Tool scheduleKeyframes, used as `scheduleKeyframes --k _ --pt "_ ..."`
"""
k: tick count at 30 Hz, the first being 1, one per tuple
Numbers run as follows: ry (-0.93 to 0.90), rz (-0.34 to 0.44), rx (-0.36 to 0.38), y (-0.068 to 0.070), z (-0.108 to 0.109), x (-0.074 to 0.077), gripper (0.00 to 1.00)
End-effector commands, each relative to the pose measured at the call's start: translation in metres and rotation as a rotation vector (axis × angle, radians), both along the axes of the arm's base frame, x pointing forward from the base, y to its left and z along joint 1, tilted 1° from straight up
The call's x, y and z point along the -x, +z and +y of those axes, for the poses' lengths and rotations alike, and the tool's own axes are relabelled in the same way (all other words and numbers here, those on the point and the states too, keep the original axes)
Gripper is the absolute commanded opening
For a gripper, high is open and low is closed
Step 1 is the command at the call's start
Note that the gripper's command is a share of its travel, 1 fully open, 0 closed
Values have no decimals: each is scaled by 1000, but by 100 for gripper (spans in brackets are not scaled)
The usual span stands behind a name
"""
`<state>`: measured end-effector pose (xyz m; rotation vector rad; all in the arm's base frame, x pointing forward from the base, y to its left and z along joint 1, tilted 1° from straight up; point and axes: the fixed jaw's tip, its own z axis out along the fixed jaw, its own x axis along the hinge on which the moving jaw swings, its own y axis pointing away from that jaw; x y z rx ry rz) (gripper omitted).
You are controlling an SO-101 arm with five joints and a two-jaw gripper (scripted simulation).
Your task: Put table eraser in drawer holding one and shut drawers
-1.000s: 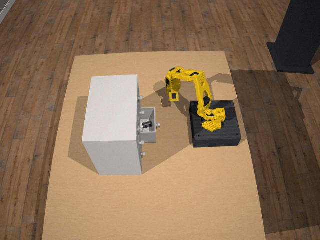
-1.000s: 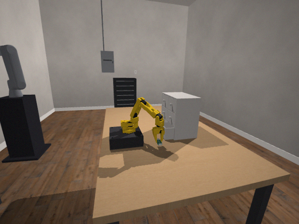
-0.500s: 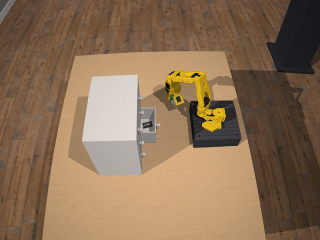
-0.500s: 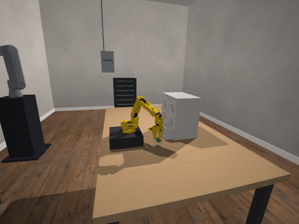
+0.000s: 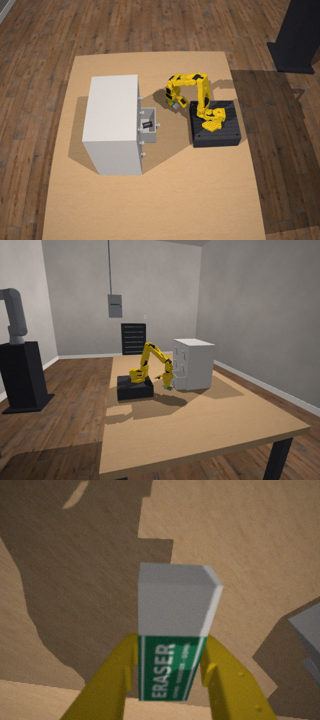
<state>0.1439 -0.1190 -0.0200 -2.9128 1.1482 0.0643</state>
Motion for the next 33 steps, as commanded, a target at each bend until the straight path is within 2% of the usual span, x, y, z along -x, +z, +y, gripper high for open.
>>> scheduleKeyframes --k 1,22,33 --pt "133 -30 17 3 6 -3 0" --pt "168 -31 17 3 8 -3 0" --pt "458 -33 12 4 61 -8 0"
